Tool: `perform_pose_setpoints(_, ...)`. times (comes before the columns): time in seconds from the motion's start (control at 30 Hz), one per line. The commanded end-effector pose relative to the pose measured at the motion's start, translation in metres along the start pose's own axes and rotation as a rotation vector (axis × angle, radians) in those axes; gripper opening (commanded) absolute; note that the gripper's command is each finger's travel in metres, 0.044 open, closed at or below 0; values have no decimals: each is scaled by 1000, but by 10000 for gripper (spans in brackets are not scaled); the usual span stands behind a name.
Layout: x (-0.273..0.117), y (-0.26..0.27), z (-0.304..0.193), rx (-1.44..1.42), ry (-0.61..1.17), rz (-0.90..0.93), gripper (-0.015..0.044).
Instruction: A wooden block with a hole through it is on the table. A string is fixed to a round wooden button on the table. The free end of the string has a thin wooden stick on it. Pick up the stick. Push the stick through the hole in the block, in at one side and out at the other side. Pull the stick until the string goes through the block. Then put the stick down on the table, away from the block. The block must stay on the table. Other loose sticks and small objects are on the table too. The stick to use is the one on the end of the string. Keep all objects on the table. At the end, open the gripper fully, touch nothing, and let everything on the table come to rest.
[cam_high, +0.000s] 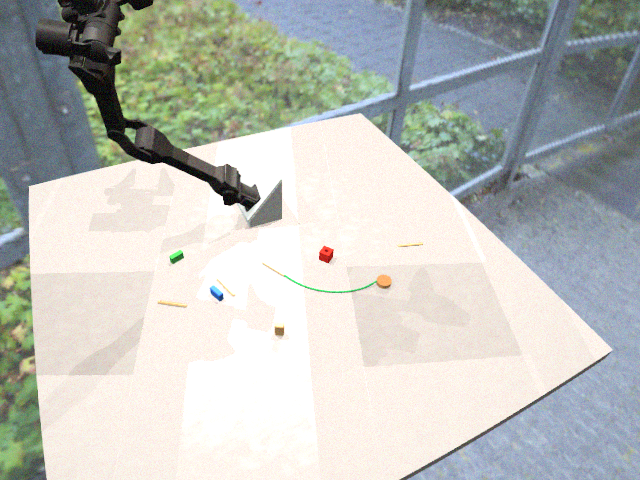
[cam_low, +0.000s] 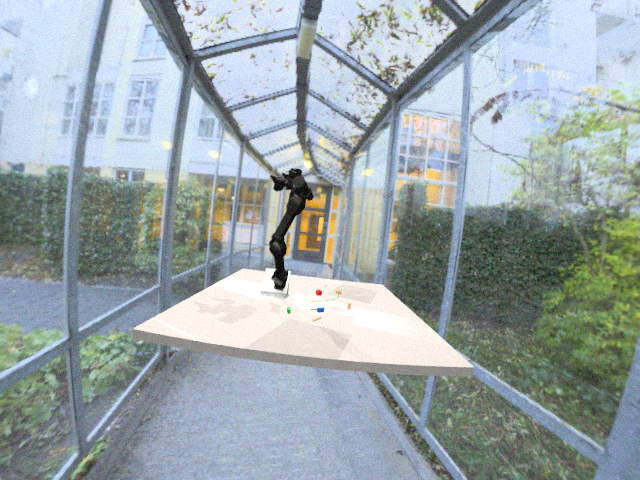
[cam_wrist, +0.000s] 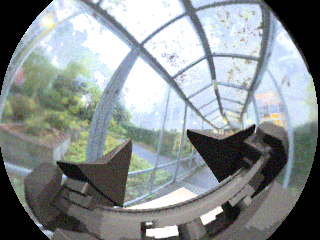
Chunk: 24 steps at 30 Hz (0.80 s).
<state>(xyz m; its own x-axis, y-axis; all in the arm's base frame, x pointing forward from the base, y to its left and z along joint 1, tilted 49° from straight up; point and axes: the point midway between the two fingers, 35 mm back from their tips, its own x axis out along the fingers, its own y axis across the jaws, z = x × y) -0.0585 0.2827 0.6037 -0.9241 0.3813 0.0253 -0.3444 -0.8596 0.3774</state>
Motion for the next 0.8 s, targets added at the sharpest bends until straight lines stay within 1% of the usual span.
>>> perform_pose_setpoints(0.0,0,0,0,0,0,0,426)
perform_pose_setpoints(0.03,0,0,0,0,0,0,440)
perform_pose_setpoints(0.1,-2,-6,1,-13,-12,-16,440)
perform_pose_setpoints(0.17,-7,-24,3,-42,-45,-62,440)
perform_pose_setpoints(0.33,-16,-93,0,0,-126,-200,440)
perform_pose_setpoints(0.5,-33,-167,-15,46,-174,-373,440)
perform_pose_setpoints(0.63,-52,-228,-40,86,-178,-534,440)
perform_pose_setpoints(0.77,-75,-285,-75,129,-145,-701,440)
